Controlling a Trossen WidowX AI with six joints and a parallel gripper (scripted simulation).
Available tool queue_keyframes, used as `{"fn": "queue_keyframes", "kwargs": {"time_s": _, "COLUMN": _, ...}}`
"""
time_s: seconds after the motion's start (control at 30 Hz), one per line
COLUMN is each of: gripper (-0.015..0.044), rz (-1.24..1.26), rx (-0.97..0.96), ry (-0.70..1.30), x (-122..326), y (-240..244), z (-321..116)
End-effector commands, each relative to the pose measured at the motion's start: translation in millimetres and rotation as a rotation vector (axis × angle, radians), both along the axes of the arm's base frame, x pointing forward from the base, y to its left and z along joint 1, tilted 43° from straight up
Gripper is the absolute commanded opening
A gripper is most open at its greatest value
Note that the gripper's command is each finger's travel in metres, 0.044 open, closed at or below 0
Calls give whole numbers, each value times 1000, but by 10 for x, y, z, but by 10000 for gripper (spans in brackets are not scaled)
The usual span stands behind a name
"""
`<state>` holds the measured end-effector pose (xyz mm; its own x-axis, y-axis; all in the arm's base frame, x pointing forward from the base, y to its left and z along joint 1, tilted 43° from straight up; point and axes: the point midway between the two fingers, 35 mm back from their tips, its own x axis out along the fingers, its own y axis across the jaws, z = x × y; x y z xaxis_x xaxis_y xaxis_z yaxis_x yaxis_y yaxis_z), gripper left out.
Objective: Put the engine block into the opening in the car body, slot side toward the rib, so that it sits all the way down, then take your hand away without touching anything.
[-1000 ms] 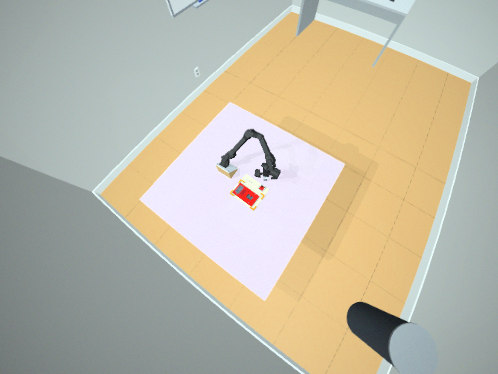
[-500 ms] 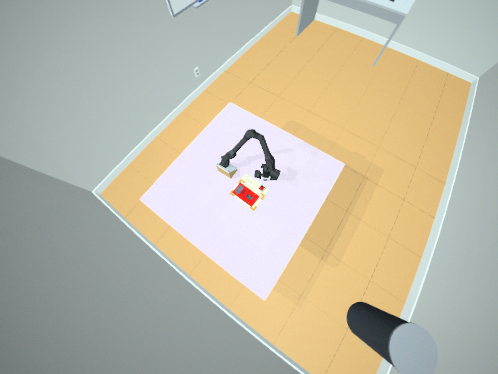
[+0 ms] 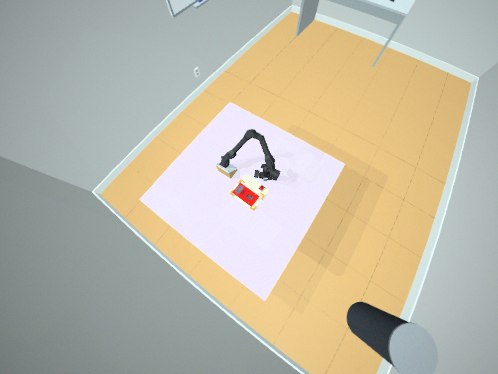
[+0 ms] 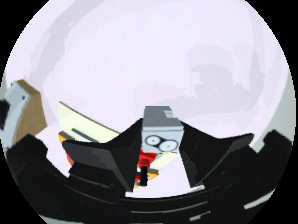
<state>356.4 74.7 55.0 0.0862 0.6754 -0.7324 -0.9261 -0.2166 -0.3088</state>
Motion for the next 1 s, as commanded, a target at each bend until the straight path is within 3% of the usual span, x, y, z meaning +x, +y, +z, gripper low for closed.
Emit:
{"fn": "queue_keyframes", "kwargs": {"time_s": 0.0, "gripper": 6, "rz": -1, "rx": 4, "ry": 3, "x": 0, "y": -2, "z": 11}}
{"fn": "queue_keyframes", "kwargs": {"time_s": 0.97, "gripper": 0, "rz": -2, "rx": -6, "ry": 5, "x": -69, "y": -607, "z": 673}}
